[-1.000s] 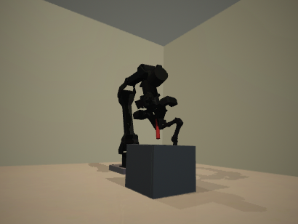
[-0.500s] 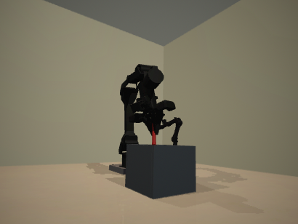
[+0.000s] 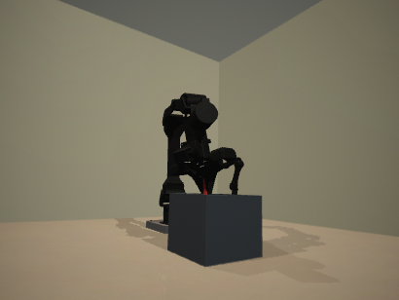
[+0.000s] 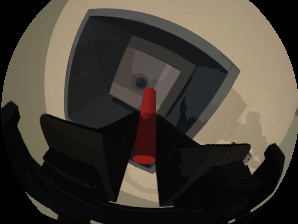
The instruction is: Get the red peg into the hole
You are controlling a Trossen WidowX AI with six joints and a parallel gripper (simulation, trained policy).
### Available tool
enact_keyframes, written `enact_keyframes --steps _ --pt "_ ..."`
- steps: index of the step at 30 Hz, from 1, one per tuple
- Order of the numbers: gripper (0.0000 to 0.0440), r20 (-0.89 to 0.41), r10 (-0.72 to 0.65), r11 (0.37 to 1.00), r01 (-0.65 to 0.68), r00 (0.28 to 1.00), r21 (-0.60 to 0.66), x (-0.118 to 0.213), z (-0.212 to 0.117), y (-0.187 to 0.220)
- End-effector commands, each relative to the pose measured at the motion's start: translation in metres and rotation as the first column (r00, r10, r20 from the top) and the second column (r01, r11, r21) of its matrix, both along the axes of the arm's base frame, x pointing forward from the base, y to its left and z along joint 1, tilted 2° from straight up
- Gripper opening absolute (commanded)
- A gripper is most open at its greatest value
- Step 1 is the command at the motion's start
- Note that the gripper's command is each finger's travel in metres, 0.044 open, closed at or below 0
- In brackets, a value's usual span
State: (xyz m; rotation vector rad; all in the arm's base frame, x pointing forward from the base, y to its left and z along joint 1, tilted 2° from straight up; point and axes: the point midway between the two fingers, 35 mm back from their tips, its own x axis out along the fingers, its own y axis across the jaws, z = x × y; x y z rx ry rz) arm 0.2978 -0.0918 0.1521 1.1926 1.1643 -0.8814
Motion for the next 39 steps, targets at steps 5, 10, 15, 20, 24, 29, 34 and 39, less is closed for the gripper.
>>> enact_keyframes --steps 5,10,15,20,24,29,34,39 --pt "0.0 -0.012 0.039 0.999 -0.039 0.999 0.027 0.011 -0.023 0.0" --pt "0.0 -0.011 0.076 0.997 -0.075 0.997 0.036 0.018 -0.035 0.002" --pt "0.0 -0.017 0.11 0.993 -0.11 0.994 0.039 0.024 -0.049 0.004" --pt "0.0 -0.031 0.138 0.99 -0.137 0.99 0.036 0.027 -0.062 0.004" --pt "0.0096 -0.052 0.158 0.987 -0.156 0.986 0.038 0.026 -0.07 0.005" --pt "0.0151 -0.079 0.167 0.986 -0.164 0.983 0.044 0.023 -0.072 0.002" --pt "0.015 -0.064 0.162 0.985 -0.158 0.985 0.069 0.026 -0.065 -0.004" --pt "0.015 -0.04 0.157 0.984 -0.154 0.987 0.085 0.03 -0.057 -0.01"
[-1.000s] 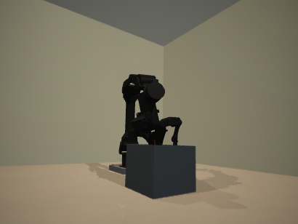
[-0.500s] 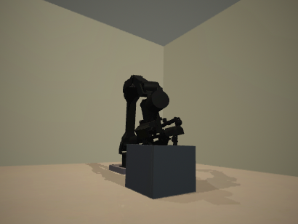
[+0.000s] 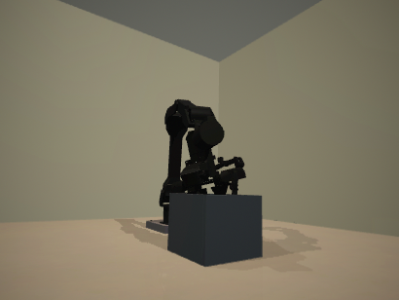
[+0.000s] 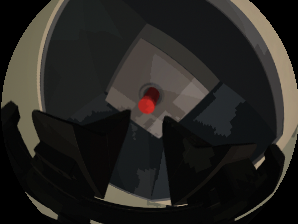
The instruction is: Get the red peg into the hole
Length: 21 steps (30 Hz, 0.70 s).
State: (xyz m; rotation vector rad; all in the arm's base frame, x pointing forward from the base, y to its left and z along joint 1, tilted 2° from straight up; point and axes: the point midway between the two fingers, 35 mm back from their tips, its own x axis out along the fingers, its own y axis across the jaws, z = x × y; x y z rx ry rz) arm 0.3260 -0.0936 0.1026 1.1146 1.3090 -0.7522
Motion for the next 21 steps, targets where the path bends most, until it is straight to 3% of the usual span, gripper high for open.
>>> enact_keyframes --steps 1,21 --pt "0.0149 -0.008 -0.009 1.0 0.009 1.0 0.024 0.003 -0.006 -0.009" --pt "0.0155 0.159 0.016 0.994 -0.032 0.987 0.103 0.03 0.038 -0.021"
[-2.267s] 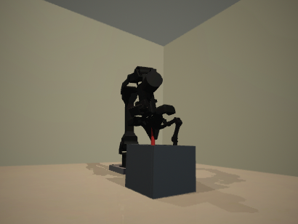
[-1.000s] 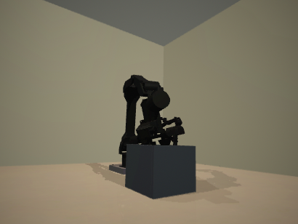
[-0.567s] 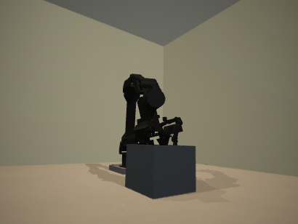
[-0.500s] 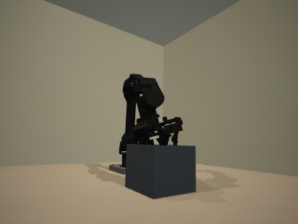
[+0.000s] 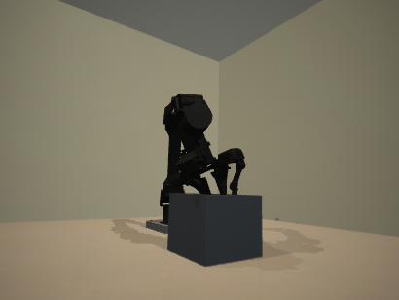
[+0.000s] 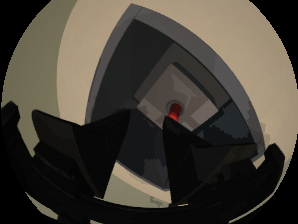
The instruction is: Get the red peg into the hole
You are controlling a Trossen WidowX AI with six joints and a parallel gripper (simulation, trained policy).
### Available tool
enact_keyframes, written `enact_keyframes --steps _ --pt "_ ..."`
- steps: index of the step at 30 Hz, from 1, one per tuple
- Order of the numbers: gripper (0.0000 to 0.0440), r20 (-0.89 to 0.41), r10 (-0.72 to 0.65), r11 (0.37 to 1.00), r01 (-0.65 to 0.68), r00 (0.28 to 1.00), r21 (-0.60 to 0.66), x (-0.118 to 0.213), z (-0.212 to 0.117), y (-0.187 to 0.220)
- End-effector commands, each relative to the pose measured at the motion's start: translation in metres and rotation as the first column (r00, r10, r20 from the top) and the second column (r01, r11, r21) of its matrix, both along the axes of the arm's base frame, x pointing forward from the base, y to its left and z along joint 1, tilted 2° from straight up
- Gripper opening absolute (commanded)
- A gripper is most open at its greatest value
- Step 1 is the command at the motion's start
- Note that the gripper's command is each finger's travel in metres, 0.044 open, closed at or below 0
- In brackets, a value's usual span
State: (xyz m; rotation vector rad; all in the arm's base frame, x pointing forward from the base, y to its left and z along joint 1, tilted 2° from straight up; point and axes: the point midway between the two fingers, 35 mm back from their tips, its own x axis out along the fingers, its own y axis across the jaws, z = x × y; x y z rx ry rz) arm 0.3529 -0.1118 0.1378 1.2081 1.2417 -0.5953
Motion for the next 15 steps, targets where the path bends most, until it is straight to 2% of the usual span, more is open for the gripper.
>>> enact_keyframes --steps 1,15 --pt "0.0154 0.026 0.011 1.0 -0.012 1.0 0.016 0.004 0.004 -0.003" --pt "0.0153 0.122 0.06 0.997 -0.066 0.991 0.048 0.022 0.013 -0.014"
